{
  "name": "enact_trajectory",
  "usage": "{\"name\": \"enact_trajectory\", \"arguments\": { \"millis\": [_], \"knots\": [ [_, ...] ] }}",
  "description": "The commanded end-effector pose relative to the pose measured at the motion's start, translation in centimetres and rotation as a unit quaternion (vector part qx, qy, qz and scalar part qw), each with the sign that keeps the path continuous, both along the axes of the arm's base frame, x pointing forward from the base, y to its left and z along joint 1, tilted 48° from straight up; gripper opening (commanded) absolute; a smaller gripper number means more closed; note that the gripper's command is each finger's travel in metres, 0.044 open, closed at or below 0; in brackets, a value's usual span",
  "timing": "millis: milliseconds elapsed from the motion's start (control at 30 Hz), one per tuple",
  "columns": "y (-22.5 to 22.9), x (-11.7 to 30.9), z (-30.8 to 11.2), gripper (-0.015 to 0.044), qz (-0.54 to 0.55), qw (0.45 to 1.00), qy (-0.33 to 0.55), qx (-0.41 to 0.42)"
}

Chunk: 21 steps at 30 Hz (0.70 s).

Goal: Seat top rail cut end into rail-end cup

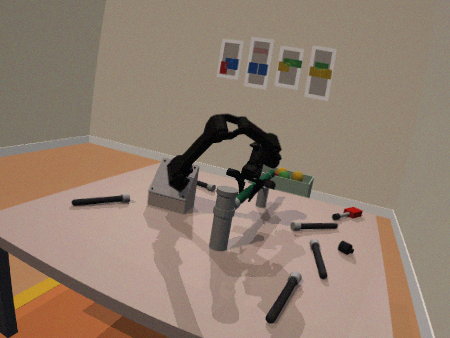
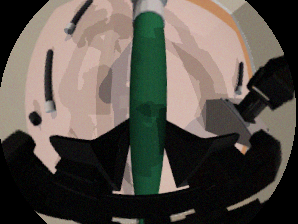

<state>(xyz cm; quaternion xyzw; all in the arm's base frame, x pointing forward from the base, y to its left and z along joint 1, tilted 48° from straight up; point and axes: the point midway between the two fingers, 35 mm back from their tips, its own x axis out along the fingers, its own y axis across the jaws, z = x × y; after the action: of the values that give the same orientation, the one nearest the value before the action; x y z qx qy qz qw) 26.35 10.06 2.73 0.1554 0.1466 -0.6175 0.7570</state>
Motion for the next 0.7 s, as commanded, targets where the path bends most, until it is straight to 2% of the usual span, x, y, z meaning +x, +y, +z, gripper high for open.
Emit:
{"name": "enact_trajectory", "arguments": {
  "millis": [0,667],
  "knots": [
    [0.43,-0.04,0.24,0.0000,0.006,1.000,-0.003,-0.001],
    [-0.09,0.03,0.25,0.0000,0.000,1.000,0.000,-0.001]
  ]
}}
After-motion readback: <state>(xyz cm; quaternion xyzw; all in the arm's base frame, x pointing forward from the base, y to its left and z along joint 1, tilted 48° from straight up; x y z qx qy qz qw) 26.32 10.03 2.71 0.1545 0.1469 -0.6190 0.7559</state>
